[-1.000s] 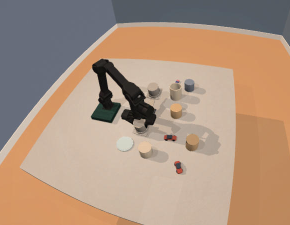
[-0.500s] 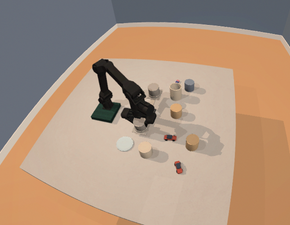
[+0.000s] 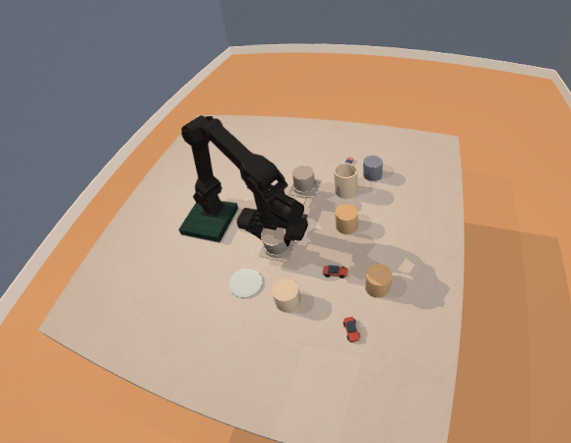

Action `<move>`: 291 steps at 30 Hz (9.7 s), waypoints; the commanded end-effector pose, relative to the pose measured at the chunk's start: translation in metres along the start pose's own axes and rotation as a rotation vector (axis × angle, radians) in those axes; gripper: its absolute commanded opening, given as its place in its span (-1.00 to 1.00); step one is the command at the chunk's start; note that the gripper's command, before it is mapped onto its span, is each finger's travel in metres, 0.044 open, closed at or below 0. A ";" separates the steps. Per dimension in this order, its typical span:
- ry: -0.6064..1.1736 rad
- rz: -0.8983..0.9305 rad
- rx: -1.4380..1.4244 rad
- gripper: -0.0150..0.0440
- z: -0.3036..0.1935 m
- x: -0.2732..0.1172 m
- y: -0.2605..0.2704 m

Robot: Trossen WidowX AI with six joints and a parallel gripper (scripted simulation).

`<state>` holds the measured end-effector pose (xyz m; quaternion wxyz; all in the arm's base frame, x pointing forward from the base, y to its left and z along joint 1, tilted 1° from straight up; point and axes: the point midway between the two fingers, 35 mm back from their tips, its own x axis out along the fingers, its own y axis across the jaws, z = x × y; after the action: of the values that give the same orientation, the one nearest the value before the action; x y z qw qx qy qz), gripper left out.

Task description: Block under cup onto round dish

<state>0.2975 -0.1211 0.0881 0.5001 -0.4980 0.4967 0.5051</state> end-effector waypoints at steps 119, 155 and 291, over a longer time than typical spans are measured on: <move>0.003 -0.007 0.001 -0.49 0.002 -0.095 0.004; 0.016 -0.008 0.008 -0.49 -0.086 -0.056 0.057; 0.002 -0.021 0.743 0.39 0.015 -0.044 0.003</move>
<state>0.2959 -0.1078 0.1411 0.6539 -0.2917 0.6381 0.2831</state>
